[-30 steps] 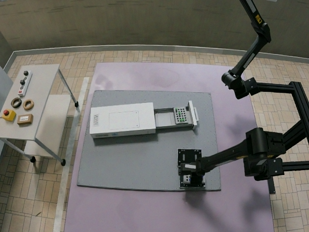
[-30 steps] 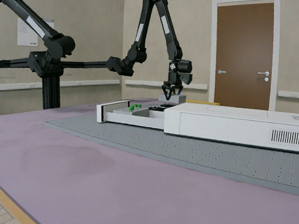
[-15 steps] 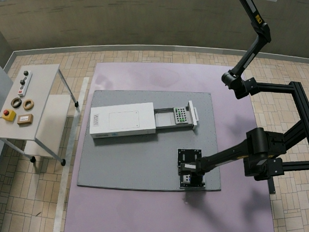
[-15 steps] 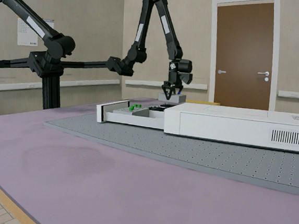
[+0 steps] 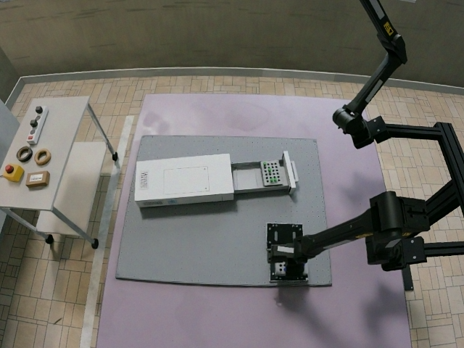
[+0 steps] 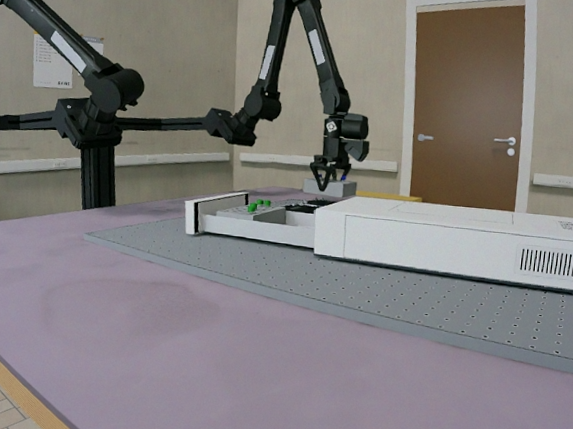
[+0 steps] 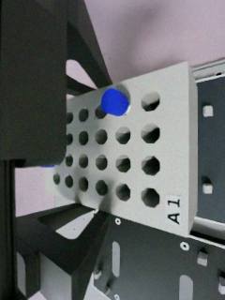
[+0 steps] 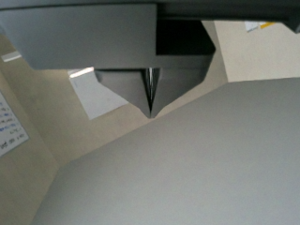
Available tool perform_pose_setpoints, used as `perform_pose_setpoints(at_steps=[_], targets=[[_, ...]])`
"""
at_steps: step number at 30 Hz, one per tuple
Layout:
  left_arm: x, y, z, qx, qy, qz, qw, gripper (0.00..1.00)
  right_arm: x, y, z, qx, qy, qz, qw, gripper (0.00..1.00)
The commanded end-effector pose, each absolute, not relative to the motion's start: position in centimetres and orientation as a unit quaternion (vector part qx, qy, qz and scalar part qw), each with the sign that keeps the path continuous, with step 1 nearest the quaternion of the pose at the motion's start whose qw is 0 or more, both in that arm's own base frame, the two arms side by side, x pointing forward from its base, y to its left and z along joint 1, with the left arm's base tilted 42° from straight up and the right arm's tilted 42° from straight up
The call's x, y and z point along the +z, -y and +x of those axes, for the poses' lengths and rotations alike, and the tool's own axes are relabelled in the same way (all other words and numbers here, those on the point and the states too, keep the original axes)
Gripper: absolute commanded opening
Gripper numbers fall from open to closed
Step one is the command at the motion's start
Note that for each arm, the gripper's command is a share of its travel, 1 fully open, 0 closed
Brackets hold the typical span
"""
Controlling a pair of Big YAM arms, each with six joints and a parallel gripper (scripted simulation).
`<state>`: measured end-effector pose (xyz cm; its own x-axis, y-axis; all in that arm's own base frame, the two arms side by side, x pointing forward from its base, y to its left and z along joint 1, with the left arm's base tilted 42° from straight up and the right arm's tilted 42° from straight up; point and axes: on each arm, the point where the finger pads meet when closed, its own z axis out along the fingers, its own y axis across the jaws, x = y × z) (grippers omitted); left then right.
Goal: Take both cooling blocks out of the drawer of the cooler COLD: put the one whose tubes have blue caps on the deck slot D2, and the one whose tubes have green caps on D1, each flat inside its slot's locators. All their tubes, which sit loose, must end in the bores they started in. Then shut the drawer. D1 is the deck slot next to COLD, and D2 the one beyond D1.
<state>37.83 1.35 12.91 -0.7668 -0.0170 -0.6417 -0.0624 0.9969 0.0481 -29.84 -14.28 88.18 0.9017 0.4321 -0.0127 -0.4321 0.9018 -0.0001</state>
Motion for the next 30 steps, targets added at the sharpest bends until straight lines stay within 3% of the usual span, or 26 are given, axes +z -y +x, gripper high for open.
perform_pose_setpoints(at_steps=[1,30], targets=[[16.89,-0.91,39.17,0.032,-0.925,-0.013,0.379,0.0,88.31,14.85,-30.88,0.221,0.003,0.0,0.975,0.0],[16.17,-1.06,39.99,0.033,-0.924,-0.013,0.382,0.0,88.31,14.85,-30.88,0.221,0.003,0.0,0.975,0.0]])
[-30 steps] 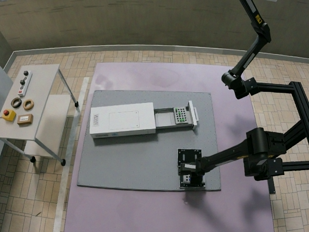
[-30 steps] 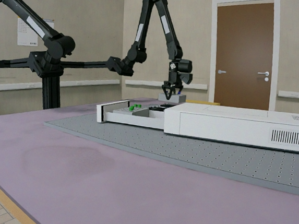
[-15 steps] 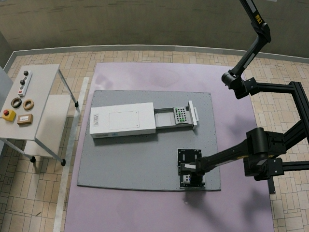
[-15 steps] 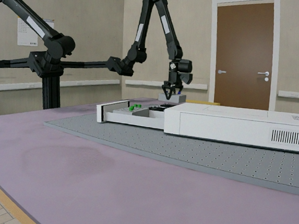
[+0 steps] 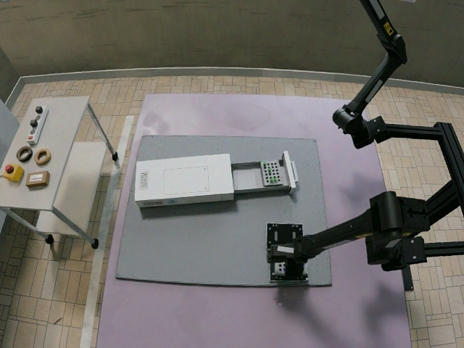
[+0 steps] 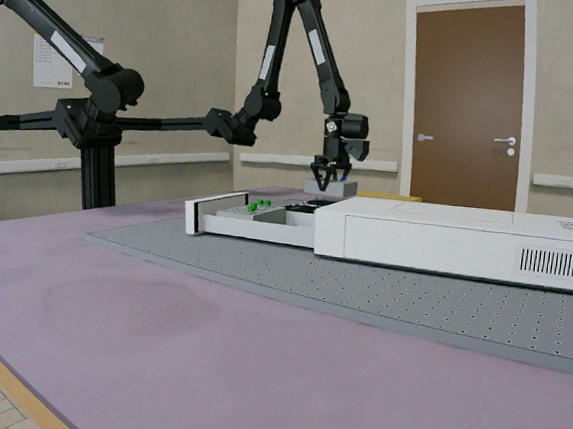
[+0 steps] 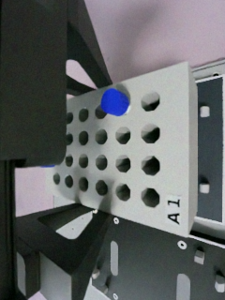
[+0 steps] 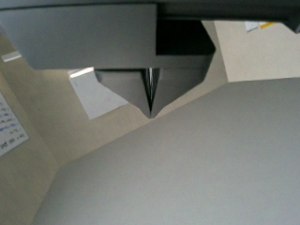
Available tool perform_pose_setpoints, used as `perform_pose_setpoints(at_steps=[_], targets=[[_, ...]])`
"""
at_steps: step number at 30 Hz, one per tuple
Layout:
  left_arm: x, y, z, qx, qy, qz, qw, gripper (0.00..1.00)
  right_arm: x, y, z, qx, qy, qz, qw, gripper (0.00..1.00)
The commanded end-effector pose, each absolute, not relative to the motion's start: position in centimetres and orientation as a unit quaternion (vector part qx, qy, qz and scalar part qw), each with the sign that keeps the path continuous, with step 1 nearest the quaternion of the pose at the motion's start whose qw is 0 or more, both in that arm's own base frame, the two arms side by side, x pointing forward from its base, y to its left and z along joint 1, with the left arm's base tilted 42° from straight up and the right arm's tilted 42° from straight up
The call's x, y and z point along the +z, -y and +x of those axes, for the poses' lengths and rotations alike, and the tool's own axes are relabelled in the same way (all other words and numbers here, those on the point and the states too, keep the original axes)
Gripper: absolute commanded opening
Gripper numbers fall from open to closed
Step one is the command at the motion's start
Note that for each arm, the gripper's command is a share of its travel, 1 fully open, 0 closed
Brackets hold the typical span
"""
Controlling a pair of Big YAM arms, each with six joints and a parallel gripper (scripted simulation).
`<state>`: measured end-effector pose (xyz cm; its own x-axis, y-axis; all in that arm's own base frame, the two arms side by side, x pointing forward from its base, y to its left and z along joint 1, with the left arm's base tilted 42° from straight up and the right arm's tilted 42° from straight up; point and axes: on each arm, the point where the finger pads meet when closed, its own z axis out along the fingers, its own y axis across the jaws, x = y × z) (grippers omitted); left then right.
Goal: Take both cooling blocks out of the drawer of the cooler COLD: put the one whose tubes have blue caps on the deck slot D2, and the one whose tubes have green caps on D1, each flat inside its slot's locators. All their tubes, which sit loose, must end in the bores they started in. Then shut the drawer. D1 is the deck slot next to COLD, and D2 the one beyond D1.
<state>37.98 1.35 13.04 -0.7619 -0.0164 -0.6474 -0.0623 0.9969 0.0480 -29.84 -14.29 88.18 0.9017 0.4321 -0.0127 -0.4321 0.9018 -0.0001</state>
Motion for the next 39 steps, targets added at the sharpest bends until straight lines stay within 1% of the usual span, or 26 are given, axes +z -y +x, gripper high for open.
perform_pose_setpoints(at_steps=[1,31,39], targets=[[15.9,-1.1,40.0,0.033,-0.925,-0.013,0.379,0.0,88.3,14.8,-30.9,0.221,0.003,0.0,0.975,0.0],[16.1,-1.4,40.1,0.034,-0.921,-0.017,0.388,0.0,88.3,14.8,-30.9,0.221,0.003,0.0,0.975,0.0],[14.7,-1.6,39.5,0.035,-0.925,-0.019,0.377,0.0,88.3,14.8,-30.9,0.221,0.003,0.0,0.975,0.0]])
